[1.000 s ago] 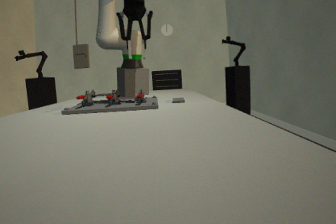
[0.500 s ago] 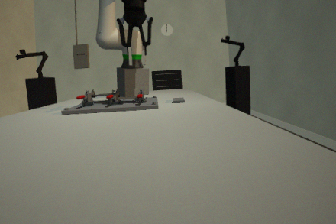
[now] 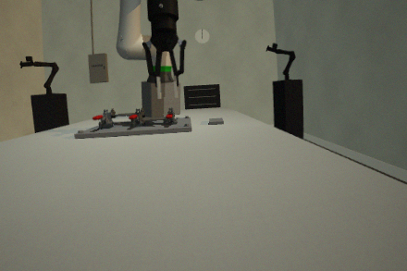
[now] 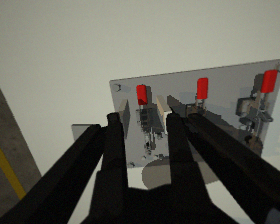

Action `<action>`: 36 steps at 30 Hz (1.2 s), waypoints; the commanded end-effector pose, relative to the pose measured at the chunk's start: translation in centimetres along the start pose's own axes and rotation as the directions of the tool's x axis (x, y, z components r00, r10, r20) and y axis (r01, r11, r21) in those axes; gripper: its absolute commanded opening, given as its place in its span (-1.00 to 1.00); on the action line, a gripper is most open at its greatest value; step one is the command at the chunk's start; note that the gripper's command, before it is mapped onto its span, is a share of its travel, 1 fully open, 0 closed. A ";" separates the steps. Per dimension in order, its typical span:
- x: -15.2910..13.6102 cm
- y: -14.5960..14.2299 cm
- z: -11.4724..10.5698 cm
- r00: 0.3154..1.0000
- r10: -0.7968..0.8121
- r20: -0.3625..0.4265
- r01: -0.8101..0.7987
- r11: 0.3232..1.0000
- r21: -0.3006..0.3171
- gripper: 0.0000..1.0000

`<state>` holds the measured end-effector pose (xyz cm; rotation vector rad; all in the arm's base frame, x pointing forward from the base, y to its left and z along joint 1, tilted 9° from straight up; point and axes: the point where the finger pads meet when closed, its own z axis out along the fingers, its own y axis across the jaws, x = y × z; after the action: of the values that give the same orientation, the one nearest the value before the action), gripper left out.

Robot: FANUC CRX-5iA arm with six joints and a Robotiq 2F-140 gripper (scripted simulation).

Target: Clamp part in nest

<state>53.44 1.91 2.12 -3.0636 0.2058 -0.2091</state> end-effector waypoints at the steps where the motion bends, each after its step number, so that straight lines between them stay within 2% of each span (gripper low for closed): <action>1: 0.1 0.0 1.7 1.000 0.000 -0.001 0.000 1.000 0.000 -0.44; 9: 0.1 0.0 3.2 1.000 0.000 -0.001 0.000 1.000 0.000 -0.44; 36: 0.1 0.0 3.7 1.000 0.000 -0.001 0.000 1.000 0.000 -0.44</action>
<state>53.99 2.11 -1.28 -3.0636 0.2058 -0.2098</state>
